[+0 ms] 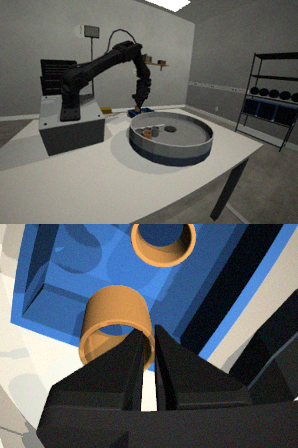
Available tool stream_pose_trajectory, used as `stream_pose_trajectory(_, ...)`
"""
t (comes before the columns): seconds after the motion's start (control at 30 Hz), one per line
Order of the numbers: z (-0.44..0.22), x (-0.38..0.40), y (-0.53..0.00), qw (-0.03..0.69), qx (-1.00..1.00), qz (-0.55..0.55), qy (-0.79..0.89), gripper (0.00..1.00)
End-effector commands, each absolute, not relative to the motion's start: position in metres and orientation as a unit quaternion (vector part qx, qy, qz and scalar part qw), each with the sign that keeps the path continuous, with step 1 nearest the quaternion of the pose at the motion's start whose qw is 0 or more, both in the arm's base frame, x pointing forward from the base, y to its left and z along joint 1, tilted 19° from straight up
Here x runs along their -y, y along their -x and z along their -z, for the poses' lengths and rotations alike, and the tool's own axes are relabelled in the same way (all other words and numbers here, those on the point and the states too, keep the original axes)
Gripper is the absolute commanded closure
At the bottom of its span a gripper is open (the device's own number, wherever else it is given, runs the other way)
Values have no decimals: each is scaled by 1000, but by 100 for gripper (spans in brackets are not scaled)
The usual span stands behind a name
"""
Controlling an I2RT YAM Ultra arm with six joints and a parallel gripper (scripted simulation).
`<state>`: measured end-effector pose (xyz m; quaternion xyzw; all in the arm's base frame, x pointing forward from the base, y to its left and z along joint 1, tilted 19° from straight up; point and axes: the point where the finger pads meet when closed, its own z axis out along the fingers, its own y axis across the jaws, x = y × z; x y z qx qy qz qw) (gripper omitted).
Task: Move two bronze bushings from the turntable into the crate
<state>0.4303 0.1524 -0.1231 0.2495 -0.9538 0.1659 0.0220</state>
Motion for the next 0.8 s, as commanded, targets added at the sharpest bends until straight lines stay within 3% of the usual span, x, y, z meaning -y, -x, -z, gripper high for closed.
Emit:
stream_pose_trajectory(0.0,109,-168,-444,-11,953,-161,-258,100)
stream_pose_trajectory(0.77,114,-164,-437,1,952,-163,-259,100)
